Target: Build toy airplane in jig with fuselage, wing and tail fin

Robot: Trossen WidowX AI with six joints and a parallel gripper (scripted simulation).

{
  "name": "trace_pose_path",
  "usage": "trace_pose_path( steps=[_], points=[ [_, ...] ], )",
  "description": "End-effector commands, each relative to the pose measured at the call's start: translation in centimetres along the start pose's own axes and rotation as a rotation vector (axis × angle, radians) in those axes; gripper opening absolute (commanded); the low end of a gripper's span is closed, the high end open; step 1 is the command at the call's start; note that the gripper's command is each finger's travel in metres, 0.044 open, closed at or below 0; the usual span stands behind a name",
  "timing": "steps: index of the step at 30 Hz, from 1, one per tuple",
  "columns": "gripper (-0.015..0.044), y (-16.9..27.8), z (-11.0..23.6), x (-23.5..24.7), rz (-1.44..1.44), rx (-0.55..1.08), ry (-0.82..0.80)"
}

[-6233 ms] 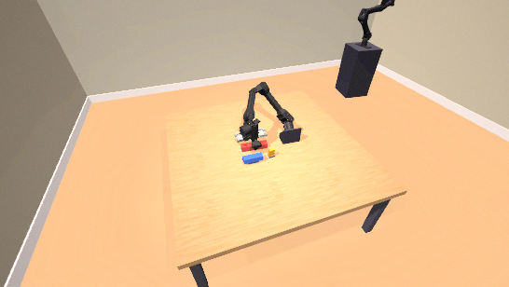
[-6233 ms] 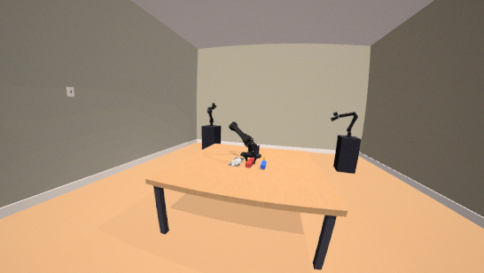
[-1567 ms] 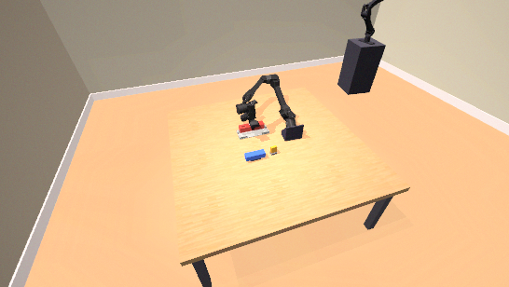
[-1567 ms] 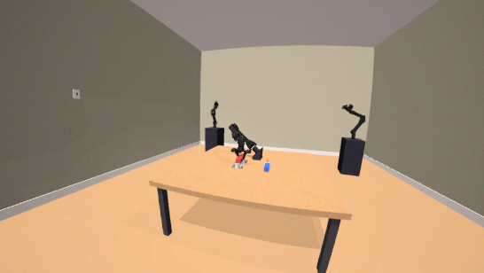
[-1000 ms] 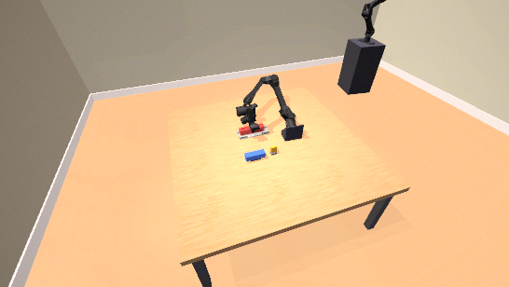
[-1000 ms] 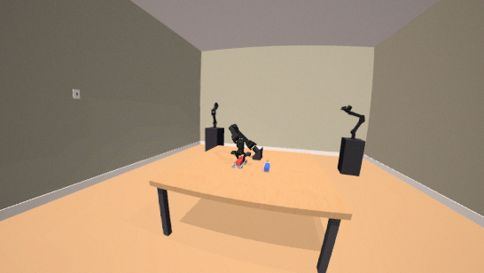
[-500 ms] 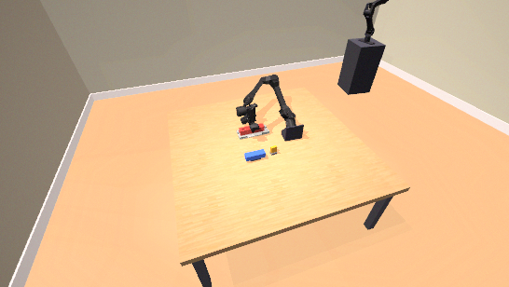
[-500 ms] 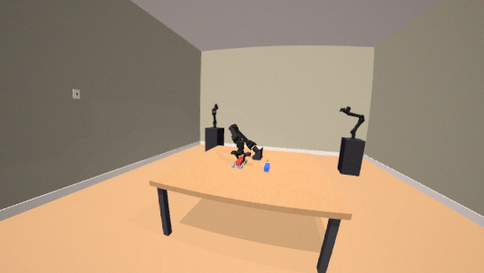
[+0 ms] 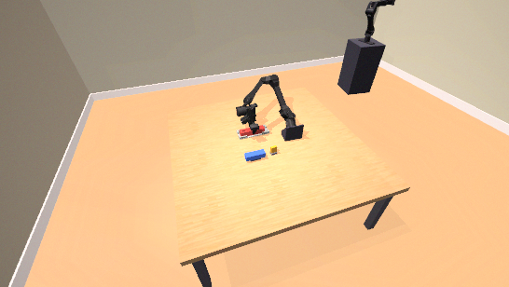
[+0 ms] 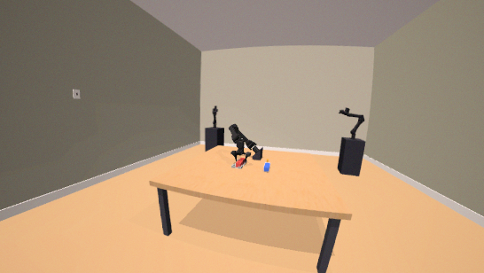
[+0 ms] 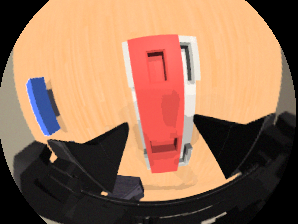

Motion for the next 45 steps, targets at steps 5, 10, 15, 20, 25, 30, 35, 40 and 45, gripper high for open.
trace_pose_path(
  steps=[5, 10, 15, 20, 25, 30, 35, 40, 45],
  points=[
    [0.044, -0.2, 1.0, 0.1, 0.0, -0.001, -0.003],
    [0.044, -0.4, 8.4, 0.2, 0.006, -0.002, -0.006],
    [0.044, -0.4, 10.6, 0.2, 0.006, -0.001, 0.001],
    [0.044, -0.4, 10.6, 0.2, 0.006, -0.001, 0.001],
    [0.044, -1.8, 10.5, 1.8, 0.008, -0.003, -0.004],
    [0.044, -5.5, 11.1, 8.5, 0.009, -0.008, -0.016],
    [0.044, -7.6, 11.0, 16.2, 0.008, -0.009, -0.019],
    [0.044, -8.0, 9.9, 24.2, 0.003, -0.008, -0.013],
    [0.044, -7.9, 9.7, 25.2, 0.002, -0.007, -0.012]
  ],
)
Point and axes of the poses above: the point midway between the two fingers, 35 mm back from their tips, its own z axis back along the fingers, its own x axis across the jaws, y = z × x, the point moved 1 cm from there along z, back along the fingers, and after that the axes turned 5 degrees about z, right-handed, at the moved point
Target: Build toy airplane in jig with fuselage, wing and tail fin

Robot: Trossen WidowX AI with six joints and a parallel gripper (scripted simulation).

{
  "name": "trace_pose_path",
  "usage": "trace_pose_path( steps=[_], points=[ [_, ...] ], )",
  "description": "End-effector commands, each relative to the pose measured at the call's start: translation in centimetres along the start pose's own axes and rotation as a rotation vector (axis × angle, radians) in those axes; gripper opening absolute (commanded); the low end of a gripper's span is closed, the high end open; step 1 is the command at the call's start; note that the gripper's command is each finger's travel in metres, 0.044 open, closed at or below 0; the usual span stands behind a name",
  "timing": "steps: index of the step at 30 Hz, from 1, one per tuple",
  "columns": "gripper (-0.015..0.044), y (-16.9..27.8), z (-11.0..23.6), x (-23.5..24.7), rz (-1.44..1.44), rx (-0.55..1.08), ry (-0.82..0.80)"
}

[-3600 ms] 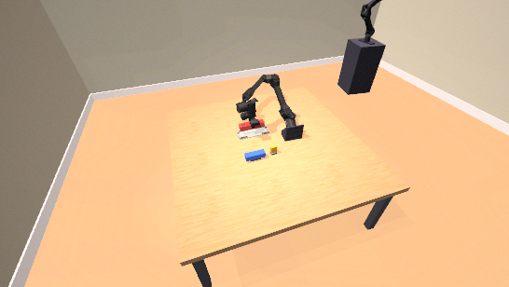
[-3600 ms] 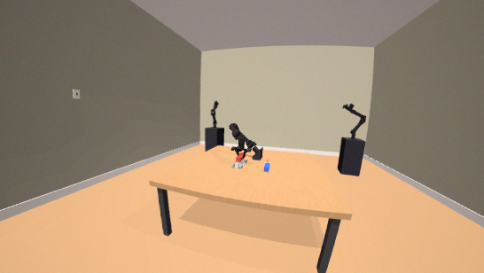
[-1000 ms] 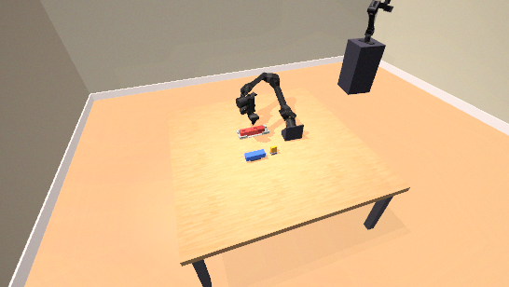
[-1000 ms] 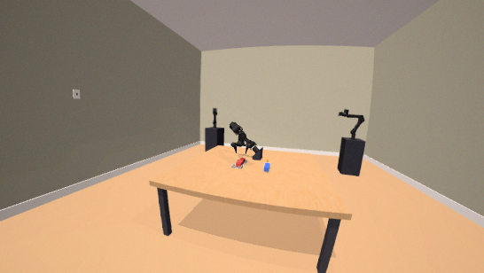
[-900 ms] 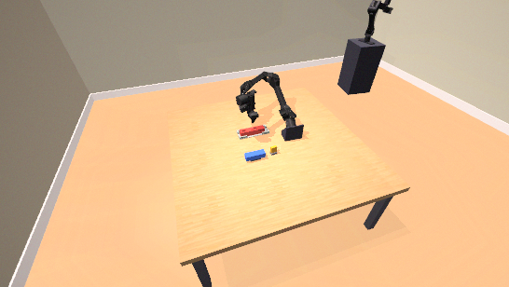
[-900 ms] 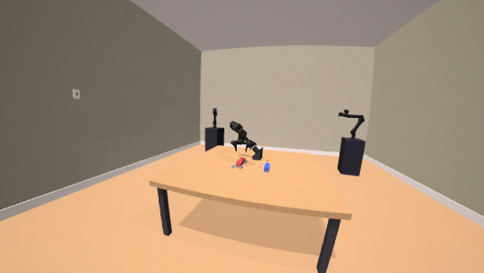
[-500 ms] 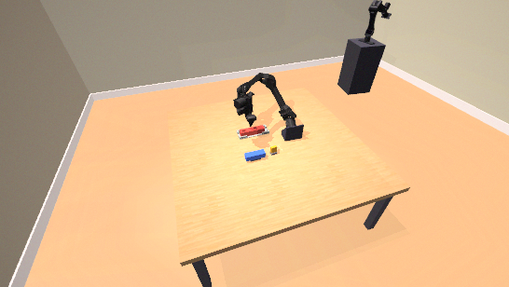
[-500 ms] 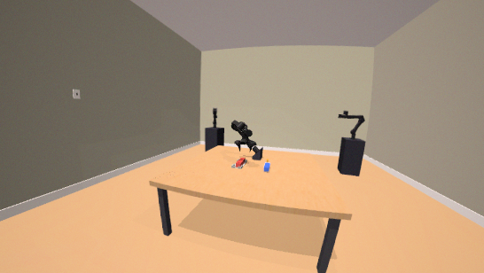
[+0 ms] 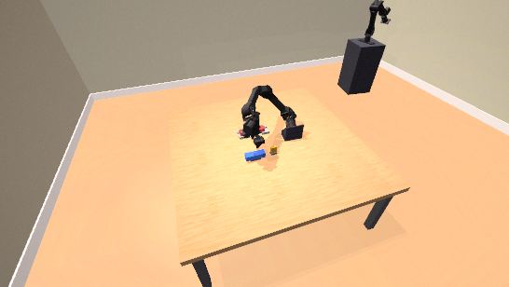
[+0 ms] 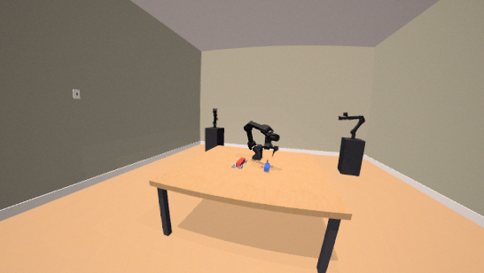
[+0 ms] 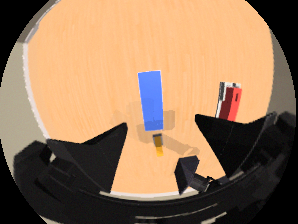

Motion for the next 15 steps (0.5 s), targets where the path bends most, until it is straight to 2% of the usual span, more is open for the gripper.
trace_pose_path(
  steps=[1, 4, 8, 15],
  points=[
    [0.044, -0.4, 0.0, 0.8, -0.026, -0.004, -0.013],
    [0.044, -0.4, -0.2, 0.8, -0.026, -0.004, -0.013],
    [0.044, -0.5, -4.1, 0.9, -0.027, -0.004, -0.011],
    [0.044, -0.5, -5.3, 0.9, -0.027, -0.004, -0.011]
  ],
)
Point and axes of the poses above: the point midway between the two fingers, 35 mm back from their tips, its own z axis back along the fingers, its own x axis across the jaws, y = z × x, the point moved 1 cm from there along z, back along the fingers, and after that the axes turned 5 degrees about z, right-handed, at the moved point
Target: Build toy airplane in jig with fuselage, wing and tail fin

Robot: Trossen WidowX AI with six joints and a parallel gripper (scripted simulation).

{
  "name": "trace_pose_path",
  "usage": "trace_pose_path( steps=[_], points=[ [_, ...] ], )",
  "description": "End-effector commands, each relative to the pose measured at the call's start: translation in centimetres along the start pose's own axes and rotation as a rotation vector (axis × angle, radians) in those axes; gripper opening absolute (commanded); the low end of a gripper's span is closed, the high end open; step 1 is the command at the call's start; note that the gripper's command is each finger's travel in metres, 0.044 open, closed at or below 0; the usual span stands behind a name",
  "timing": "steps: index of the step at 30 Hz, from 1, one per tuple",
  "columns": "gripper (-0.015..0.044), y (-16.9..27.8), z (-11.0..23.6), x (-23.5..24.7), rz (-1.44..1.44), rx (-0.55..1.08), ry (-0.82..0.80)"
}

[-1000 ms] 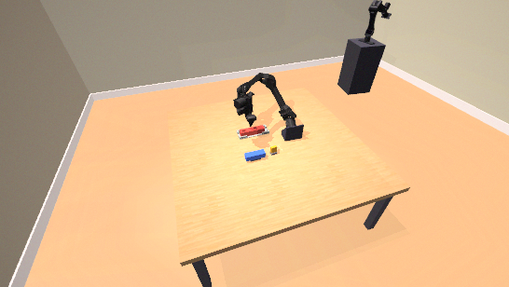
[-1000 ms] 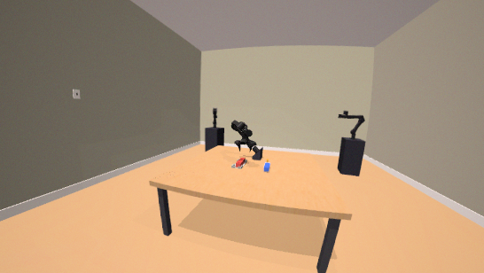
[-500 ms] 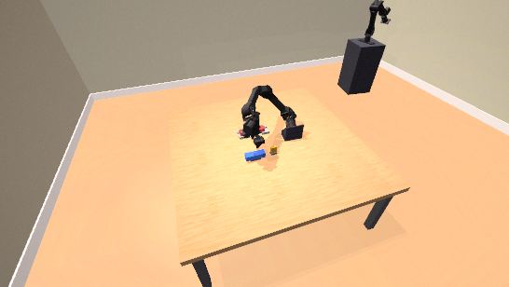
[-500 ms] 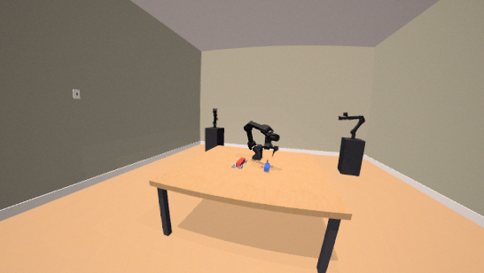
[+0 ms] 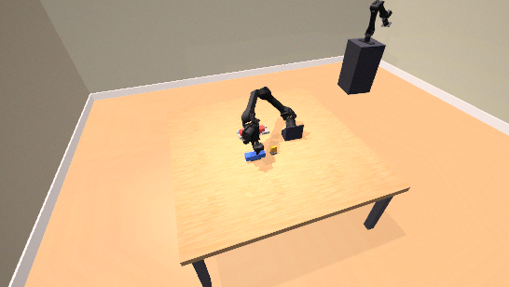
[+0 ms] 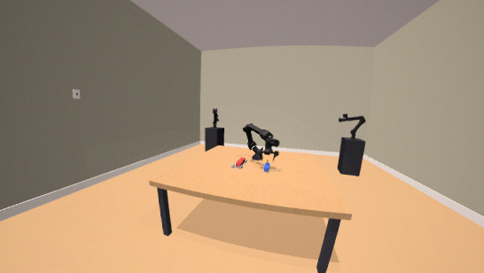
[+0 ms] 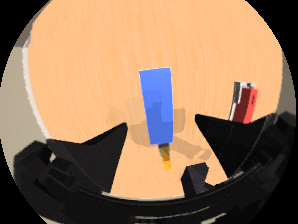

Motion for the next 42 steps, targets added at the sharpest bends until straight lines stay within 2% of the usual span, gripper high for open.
trace_pose_path(
  steps=[1, 33, 42],
  points=[
    [0.044, 0.0, -1.2, 0.0, 0.005, -0.007, 0.004],
    [0.044, 0.0, -5.7, -0.1, 0.004, -0.007, 0.006],
    [0.0204, 0.0, -5.7, -0.1, 0.004, -0.007, 0.006]
  ],
)
Point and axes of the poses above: the point midway between the two fingers, 35 mm back from their tips, its own z axis back along the fingers, its own x axis across the jaws, y = z × x, the point moved 1 cm from there along z, back along the fingers, and after that the axes turned 5 degrees about z, right-handed, at the moved point
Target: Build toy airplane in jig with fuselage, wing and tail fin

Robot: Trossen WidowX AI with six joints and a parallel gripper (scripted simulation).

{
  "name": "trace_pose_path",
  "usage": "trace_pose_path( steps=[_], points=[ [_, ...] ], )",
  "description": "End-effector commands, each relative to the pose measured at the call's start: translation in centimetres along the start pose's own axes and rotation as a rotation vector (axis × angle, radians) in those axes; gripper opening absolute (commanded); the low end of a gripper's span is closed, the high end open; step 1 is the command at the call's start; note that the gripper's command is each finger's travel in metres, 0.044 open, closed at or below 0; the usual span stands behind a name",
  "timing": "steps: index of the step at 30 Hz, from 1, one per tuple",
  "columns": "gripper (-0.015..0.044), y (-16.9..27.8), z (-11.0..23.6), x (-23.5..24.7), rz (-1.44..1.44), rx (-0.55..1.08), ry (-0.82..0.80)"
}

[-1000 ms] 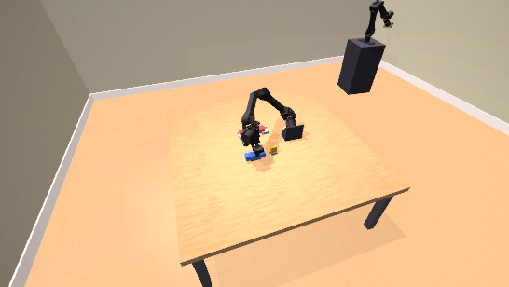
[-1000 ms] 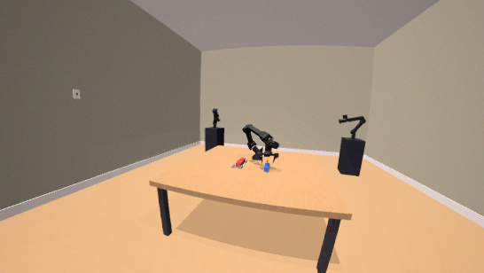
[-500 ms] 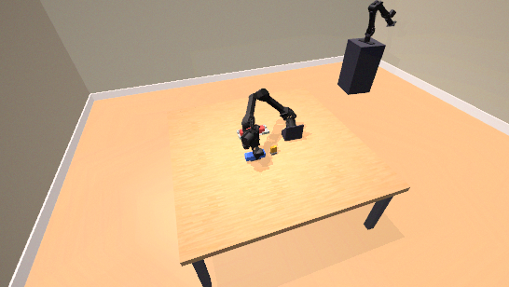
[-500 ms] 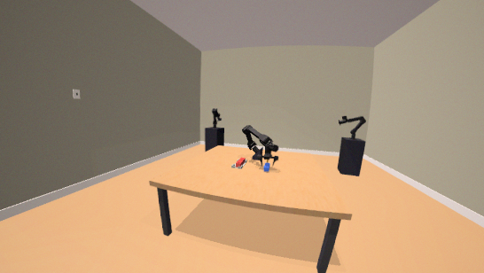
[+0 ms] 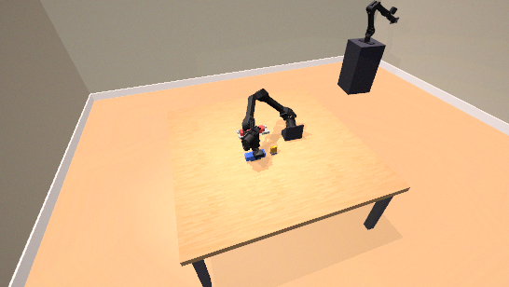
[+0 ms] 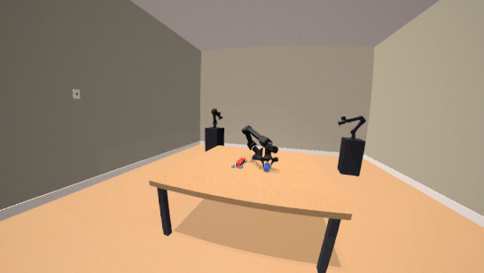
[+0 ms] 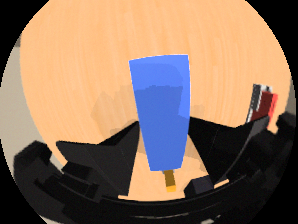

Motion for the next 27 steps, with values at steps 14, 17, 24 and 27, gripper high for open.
trace_pose_path(
  steps=[14, 17, 24, 27],
  points=[
    [0.0, -0.3, 1.3, 0.3, 0.019, -0.028, -0.018],
    [0.0, -0.5, 2.0, 0.5, 0.024, -0.037, -0.026],
    [0.0, -0.7, 3.8, 0.6, 0.021, -0.031, -0.024],
    [0.0, -0.7, 4.7, 0.6, 0.02, -0.028, -0.023]
  ],
)
Point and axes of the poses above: the point midway between the two fingers, 35 mm back from their tips, its own z axis back along the fingers, its own x axis across the jaws, y = z × x, the point moved 1 cm from there along z, back along the fingers, and after that the axes turned 5 degrees about z, right-handed, at the moved point
